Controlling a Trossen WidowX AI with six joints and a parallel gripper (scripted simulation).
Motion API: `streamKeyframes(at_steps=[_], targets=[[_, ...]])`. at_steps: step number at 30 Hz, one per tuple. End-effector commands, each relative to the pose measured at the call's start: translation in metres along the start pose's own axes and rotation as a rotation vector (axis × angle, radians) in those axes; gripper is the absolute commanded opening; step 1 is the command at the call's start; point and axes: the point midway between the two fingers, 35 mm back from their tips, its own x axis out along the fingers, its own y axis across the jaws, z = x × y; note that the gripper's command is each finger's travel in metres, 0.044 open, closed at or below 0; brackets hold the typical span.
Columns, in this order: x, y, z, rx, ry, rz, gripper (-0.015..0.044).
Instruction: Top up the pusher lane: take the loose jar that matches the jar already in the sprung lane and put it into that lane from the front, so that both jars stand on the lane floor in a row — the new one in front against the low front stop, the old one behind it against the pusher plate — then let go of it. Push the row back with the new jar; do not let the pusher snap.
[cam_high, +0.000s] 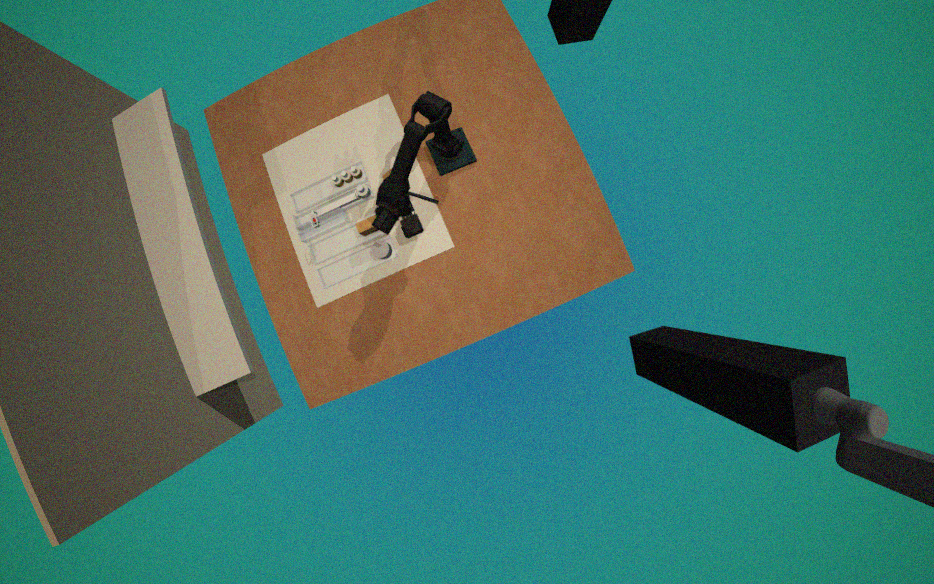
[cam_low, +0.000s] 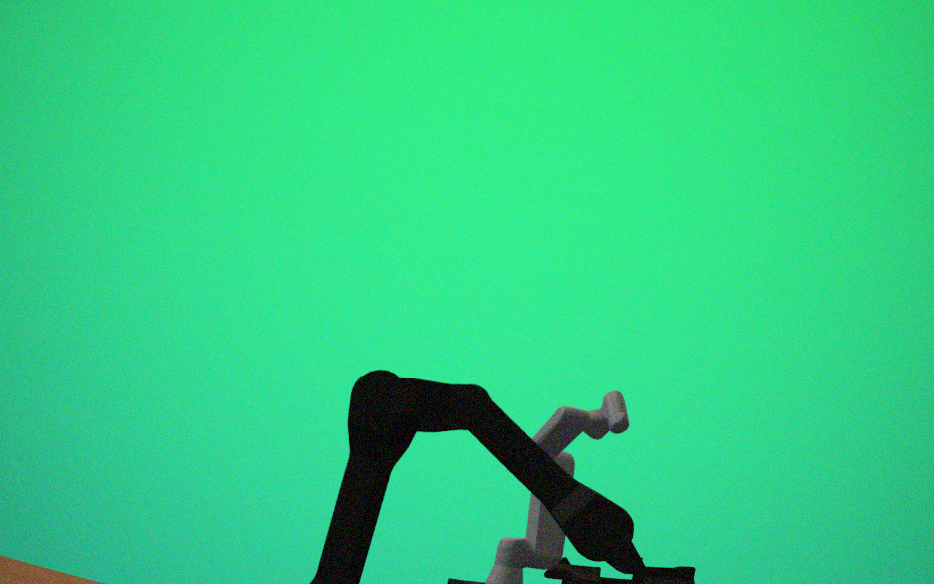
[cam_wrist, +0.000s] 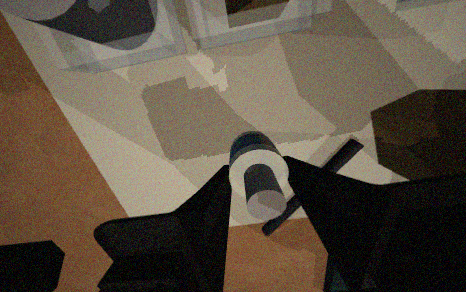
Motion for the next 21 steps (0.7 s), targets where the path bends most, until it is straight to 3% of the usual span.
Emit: streamKeyframes(at_steps=[1, 6, 21], targets=[[0.001, 0.0, 0.0, -0.005, 0.0, 0.0, 0.0111], [-0.018, 0.002, 0.001, -0.005, 0.0, 0.0, 0.0], [-0.102, 0.0, -0.009, -0.005, 0.001, 0.0, 0.0]])
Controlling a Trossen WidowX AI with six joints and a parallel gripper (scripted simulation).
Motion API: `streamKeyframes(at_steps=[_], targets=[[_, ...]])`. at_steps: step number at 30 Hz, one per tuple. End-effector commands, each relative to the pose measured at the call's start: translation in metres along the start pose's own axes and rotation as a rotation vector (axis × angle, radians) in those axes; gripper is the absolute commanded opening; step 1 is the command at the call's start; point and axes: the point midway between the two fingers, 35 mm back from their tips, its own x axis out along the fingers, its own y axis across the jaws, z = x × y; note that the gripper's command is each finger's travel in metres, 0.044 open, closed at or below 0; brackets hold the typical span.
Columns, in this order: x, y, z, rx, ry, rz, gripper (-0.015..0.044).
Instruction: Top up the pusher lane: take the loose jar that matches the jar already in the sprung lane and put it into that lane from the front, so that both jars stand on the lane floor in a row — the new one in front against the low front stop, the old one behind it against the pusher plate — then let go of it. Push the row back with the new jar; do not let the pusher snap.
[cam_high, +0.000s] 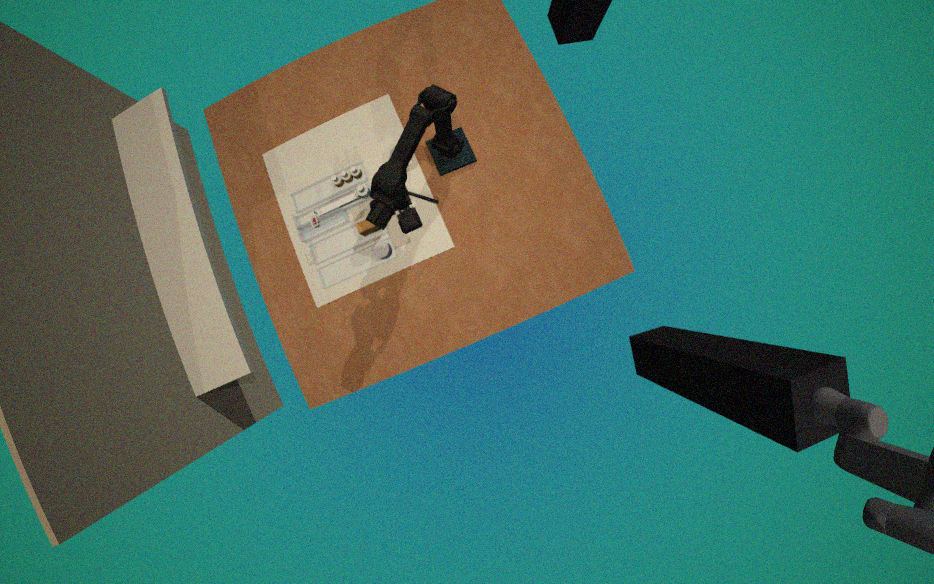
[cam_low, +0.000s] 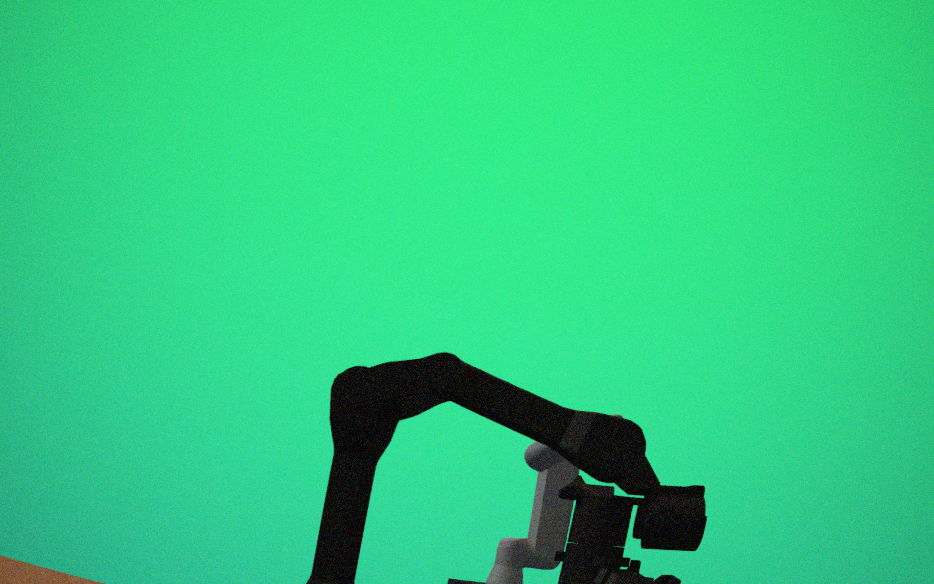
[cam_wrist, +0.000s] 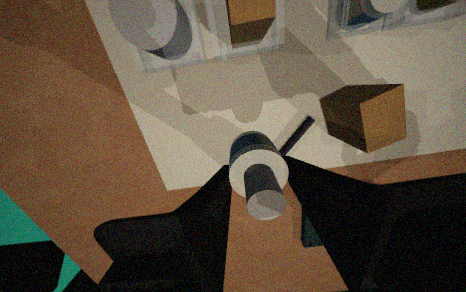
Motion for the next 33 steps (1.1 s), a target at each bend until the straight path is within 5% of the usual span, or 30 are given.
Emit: streamKeyframes(at_steps=[1, 33], targets=[[-0.021, -0.002, -0.004, 0.005, -0.002, 0.002, 0.0], [0.016, -0.108, 0.061, 0.052, -0.005, -0.006, 0.0]])
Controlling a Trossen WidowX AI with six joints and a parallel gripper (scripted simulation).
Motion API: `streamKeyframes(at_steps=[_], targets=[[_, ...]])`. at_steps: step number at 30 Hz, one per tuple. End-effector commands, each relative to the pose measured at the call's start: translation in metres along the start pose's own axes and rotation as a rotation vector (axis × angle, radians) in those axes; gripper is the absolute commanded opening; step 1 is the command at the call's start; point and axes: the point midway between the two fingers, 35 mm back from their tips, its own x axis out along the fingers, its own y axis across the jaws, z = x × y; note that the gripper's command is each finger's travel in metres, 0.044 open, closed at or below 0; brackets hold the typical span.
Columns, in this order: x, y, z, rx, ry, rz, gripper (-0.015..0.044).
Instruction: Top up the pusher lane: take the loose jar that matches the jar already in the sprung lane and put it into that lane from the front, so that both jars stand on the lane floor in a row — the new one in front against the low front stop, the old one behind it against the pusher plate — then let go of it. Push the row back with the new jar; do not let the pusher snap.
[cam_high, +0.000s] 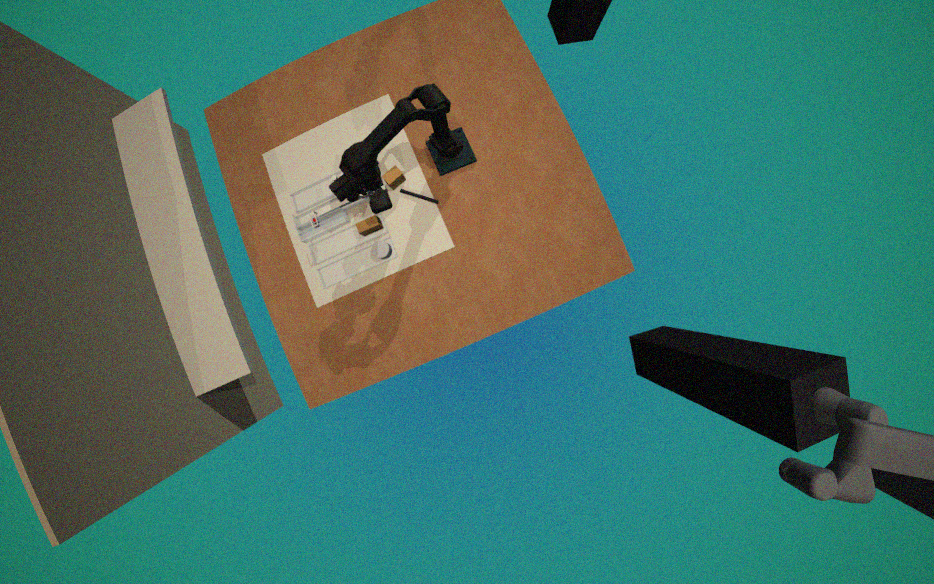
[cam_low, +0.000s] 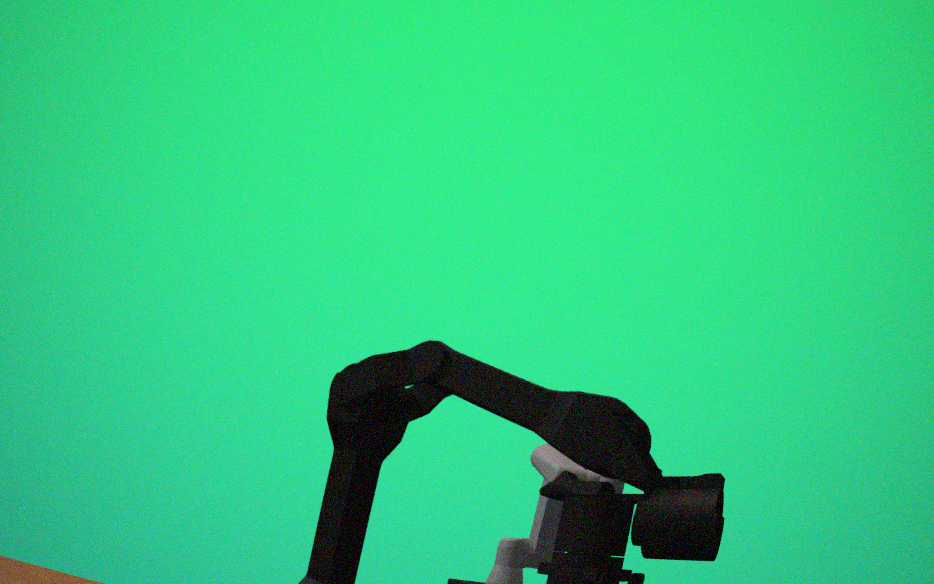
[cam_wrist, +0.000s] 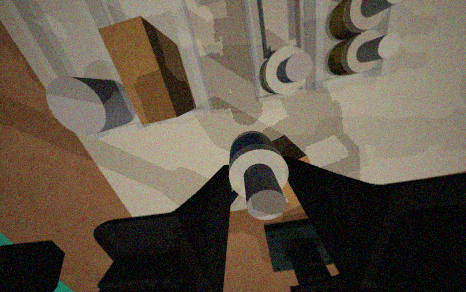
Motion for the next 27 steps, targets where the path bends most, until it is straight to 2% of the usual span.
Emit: streamKeyframes(at_steps=[1, 9, 27], targets=[[0.008, -0.017, 0.007, -0.008, 0.006, -0.001, 0.0], [0.018, -0.048, 0.018, -0.038, 0.002, -0.006, 0.0], [0.042, -0.049, 0.019, -0.039, 0.002, -0.006, 0.0]])
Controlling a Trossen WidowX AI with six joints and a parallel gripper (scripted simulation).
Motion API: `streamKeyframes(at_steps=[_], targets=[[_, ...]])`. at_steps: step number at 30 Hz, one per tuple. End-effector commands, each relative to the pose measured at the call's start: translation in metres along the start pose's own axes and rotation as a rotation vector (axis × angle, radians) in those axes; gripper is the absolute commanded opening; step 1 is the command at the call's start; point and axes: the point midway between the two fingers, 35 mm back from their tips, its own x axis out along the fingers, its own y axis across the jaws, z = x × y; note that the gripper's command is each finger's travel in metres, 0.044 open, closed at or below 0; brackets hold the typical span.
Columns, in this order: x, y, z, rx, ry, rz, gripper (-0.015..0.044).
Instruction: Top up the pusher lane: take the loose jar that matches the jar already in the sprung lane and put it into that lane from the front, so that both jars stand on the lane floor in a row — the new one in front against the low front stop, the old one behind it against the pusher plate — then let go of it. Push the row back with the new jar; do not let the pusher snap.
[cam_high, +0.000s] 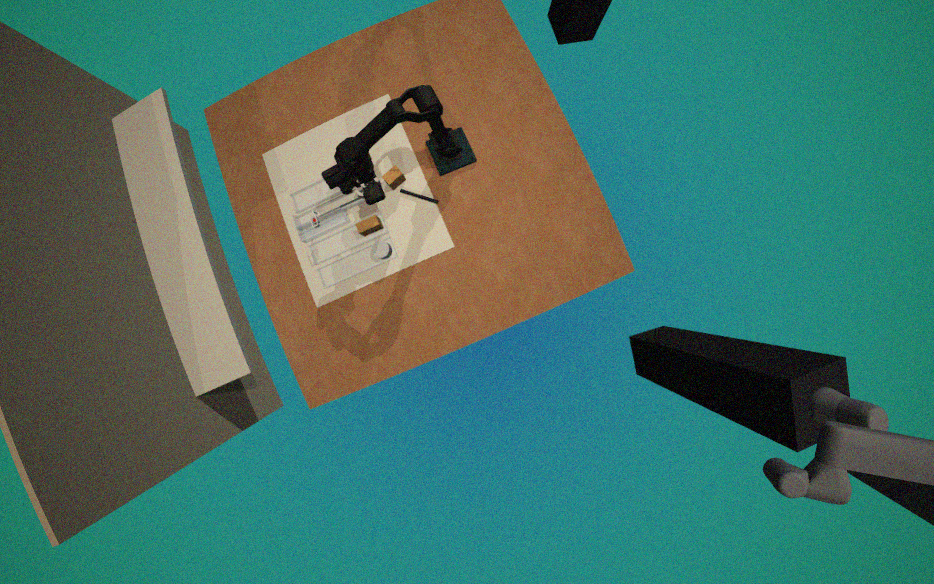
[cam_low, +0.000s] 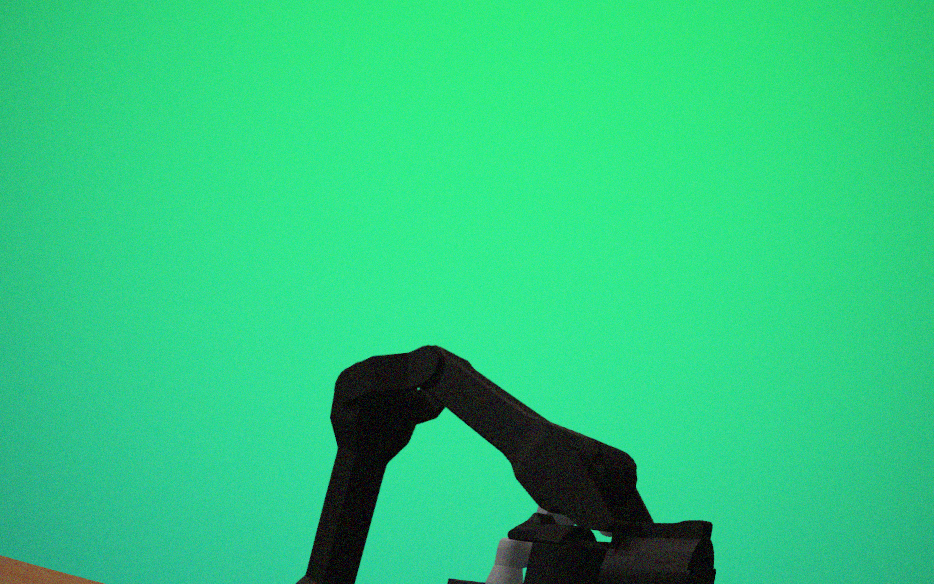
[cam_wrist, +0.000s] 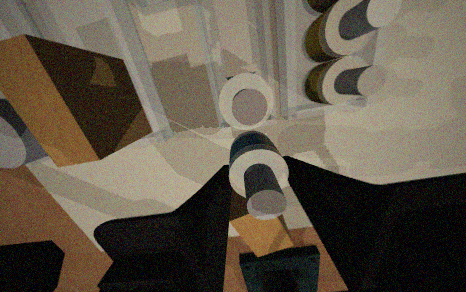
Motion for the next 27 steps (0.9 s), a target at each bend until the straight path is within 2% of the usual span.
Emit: streamKeyframes(at_steps=[1, 27], targets=[[0.0023, -0.0003, 0.0002, -0.006, 0.001, -0.001, 0.0], [0.0021, -0.0001, 0.0094, -0.006, 0.0, -0.001, 0.0]])
